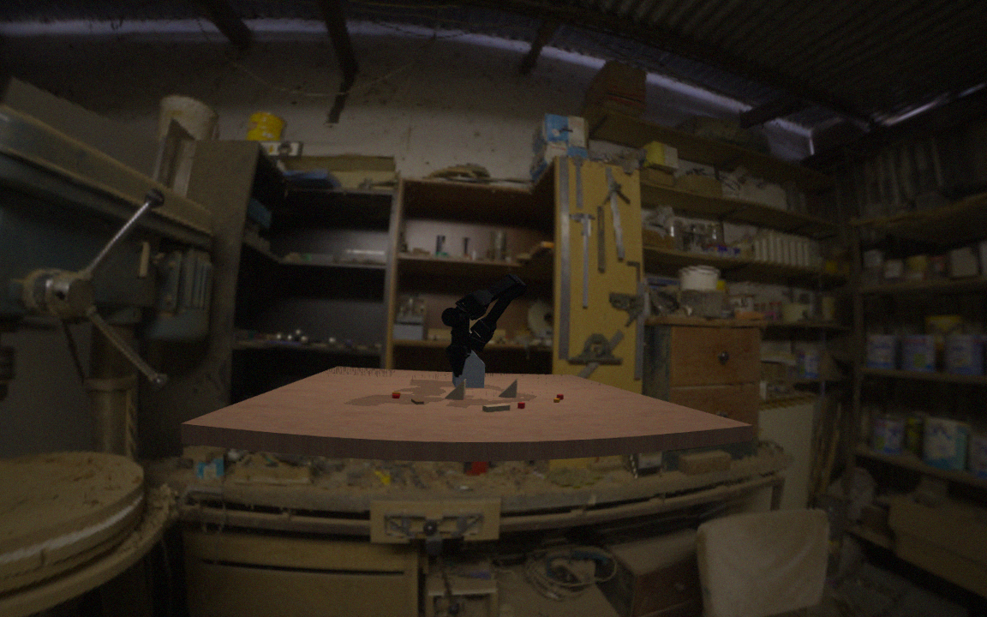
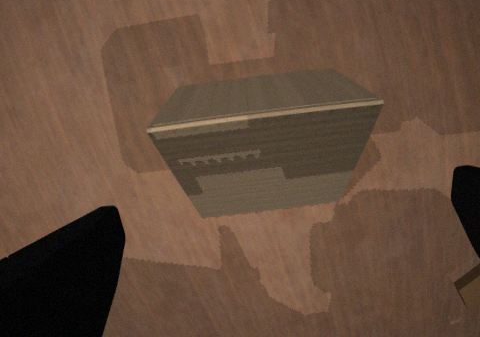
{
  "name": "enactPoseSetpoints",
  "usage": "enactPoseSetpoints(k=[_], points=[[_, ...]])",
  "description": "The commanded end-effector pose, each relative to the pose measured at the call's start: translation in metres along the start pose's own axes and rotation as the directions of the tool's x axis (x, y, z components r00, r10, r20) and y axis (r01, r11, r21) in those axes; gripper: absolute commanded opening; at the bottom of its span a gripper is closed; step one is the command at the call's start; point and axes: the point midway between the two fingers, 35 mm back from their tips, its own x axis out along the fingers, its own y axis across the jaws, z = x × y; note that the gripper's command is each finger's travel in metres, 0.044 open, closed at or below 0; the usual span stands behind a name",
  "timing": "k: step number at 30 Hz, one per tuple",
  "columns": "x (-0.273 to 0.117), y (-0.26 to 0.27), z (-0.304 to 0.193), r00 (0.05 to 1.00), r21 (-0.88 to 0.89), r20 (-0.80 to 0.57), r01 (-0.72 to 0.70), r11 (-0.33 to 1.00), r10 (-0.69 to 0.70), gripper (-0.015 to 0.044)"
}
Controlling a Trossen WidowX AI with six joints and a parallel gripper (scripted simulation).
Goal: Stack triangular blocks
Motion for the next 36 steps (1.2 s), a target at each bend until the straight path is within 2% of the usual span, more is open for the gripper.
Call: enactPoseSetpoints(k=[1, 3, 5, 8, 10, 36], points=[[0.0, 0.0, 0.001, 1.0, 0.001, -0.014, -0.006, 1.0, 0.006, 0.044], [0.003, 0.0, 0.013, 0.991, 0.01, -0.129, -0.046, 0.999, 0.047, 0.044], [0.004, 0.001, 0.032, 0.95, 0.021, -0.303, -0.076, 0.997, 0.079, 0.044], [-0.002, 0.002, 0.065, 0.84, 0.016, -0.54, -0.058, 0.998, 0.058, 0.044], [-0.007, 0.003, 0.082, 0.777, -0.001, -0.629, -0.03, 1.0, 0.023, 0.044], [0.013, 0.001, 0.068, 0.769, -0.002, -0.639, -0.024, 1.0, 0.017, 0.044]])
